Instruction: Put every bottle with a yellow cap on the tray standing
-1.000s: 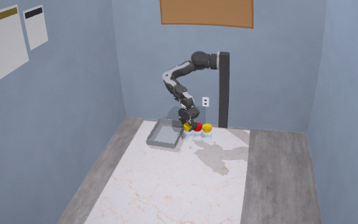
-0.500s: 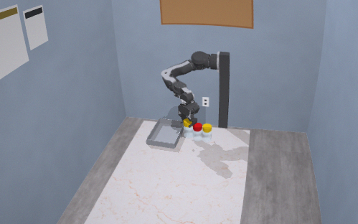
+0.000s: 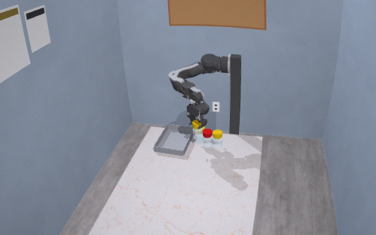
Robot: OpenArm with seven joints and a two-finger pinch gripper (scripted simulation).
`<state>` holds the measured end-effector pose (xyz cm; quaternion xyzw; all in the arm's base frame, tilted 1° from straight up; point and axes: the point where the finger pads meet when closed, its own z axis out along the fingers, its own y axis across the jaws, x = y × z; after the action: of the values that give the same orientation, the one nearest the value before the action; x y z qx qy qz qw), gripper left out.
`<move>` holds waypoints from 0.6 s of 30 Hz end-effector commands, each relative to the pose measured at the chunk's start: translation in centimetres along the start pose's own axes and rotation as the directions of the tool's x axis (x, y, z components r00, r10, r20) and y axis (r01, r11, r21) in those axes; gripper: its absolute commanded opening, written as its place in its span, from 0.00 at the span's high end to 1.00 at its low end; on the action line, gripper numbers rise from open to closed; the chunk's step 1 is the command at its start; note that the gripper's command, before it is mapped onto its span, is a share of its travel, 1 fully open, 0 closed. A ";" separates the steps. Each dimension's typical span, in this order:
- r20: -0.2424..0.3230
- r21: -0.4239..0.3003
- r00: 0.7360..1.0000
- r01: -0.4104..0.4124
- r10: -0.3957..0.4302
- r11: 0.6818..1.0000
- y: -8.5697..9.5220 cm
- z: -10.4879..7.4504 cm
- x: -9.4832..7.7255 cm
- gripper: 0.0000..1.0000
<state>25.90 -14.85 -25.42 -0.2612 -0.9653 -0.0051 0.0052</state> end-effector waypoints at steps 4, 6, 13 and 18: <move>0.004 0.000 1.000 -0.005 0.005 1.000 0.0 -0.3 -0.1 1.00; 0.001 -0.001 1.000 -0.002 0.002 1.000 0.0 -0.4 0.0 1.00; 0.003 0.000 1.000 -0.005 0.005 1.000 0.0 -2.2 -0.1 1.00; 0.004 0.000 1.000 -0.005 0.005 1.000 0.0 -2.7 -0.2 1.00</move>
<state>25.89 -14.92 -23.04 -0.2618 -0.9651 -0.0041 0.0071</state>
